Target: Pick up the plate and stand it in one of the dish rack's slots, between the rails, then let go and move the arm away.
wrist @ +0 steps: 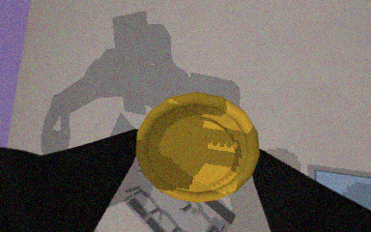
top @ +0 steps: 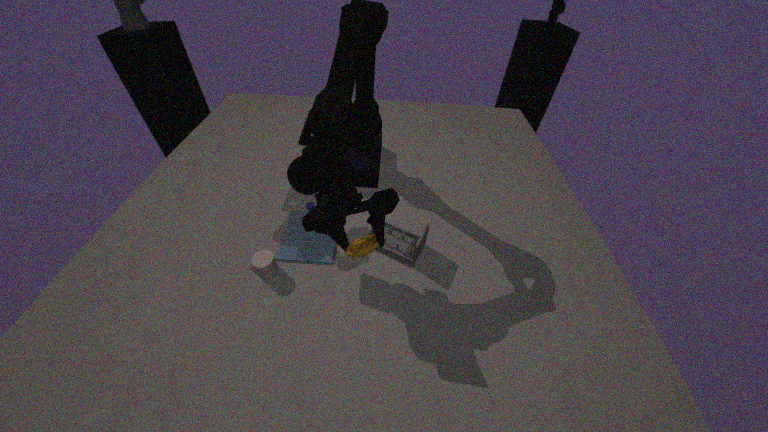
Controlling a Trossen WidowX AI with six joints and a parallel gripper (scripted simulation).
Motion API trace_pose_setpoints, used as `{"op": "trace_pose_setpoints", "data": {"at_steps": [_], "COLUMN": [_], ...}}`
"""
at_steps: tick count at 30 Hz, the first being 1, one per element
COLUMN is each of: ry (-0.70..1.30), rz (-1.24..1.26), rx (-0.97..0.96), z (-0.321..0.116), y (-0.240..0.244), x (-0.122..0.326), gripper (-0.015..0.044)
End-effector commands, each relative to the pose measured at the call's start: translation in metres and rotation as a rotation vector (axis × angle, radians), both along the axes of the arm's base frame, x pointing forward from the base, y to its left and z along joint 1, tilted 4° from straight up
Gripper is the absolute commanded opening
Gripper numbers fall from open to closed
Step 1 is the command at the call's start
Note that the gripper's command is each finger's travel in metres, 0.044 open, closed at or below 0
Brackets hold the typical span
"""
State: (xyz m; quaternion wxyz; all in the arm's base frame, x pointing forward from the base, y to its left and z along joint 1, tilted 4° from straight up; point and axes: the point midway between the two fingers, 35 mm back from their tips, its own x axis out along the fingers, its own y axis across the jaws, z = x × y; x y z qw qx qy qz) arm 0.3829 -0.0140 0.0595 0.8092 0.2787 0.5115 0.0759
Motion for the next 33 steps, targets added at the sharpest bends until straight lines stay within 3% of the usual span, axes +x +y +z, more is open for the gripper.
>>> {"op": "trace_pose_setpoints", "data": {"at_steps": [1, 18, 33], "ry": [-0.065, -0.386, -0.685], "rz": [0.031, 0.175, 0.333], "rx": [0.029, 0.115, 0.146], "z": [-0.007, -0.029, -0.033], "y": [0.001, 0.0, 0.004], "x": [0.005, 0.014, -0.003], "gripper": [0.0, 0.0, 0.0]}}
